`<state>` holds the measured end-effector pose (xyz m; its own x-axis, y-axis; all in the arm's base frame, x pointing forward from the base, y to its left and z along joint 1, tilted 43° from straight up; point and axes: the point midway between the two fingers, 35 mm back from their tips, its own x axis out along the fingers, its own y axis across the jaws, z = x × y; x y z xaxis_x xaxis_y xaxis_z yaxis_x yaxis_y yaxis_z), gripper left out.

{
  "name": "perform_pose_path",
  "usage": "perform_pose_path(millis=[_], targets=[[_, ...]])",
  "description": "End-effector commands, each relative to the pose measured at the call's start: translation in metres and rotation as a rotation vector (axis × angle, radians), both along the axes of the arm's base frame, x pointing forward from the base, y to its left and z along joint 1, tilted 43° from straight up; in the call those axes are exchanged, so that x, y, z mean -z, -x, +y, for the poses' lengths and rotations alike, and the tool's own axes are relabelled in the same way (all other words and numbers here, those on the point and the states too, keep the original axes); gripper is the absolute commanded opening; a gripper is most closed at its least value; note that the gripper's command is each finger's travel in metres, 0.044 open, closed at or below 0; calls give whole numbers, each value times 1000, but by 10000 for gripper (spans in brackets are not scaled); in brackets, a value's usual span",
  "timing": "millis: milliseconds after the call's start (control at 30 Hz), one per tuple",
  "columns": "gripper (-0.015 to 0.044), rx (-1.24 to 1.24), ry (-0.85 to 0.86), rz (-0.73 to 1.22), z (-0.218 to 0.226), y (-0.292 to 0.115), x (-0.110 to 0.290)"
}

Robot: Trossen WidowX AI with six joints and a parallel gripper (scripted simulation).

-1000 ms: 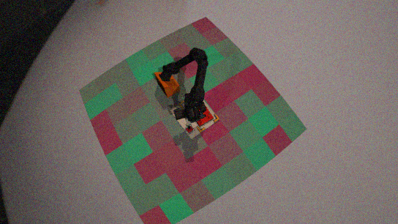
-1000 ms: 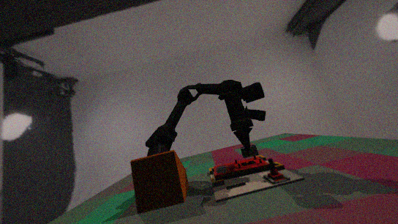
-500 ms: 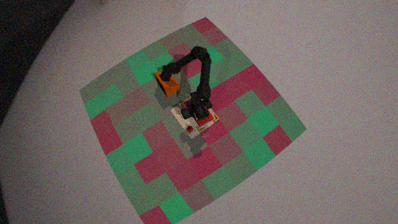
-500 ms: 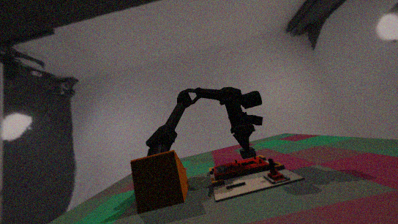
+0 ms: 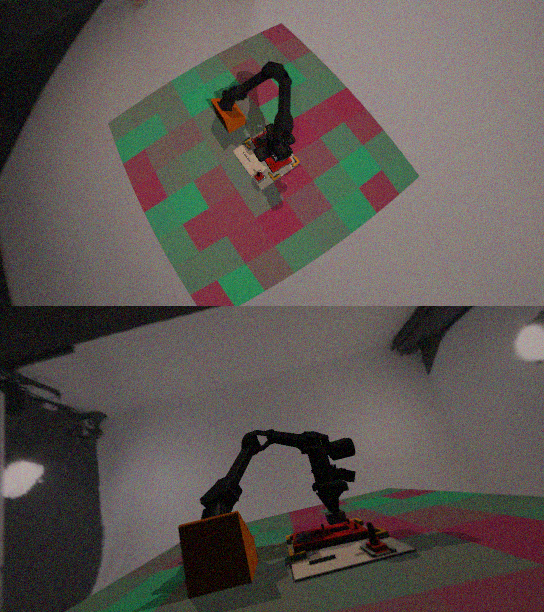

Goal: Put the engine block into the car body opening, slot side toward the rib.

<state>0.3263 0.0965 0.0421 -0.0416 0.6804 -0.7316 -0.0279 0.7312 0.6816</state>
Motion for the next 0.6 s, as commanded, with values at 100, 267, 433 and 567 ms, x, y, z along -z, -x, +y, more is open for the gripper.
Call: perform_pose_path(millis=[100, 267, 433, 567], targets=[[158, 3, -4, 1, 2, -1, -1], [158, 6, -4, 4, 2, -1, -1], [158, 8, -4, 5, 1, -1, -1], [158, 8, -4, 5, 1, -1, -1]])
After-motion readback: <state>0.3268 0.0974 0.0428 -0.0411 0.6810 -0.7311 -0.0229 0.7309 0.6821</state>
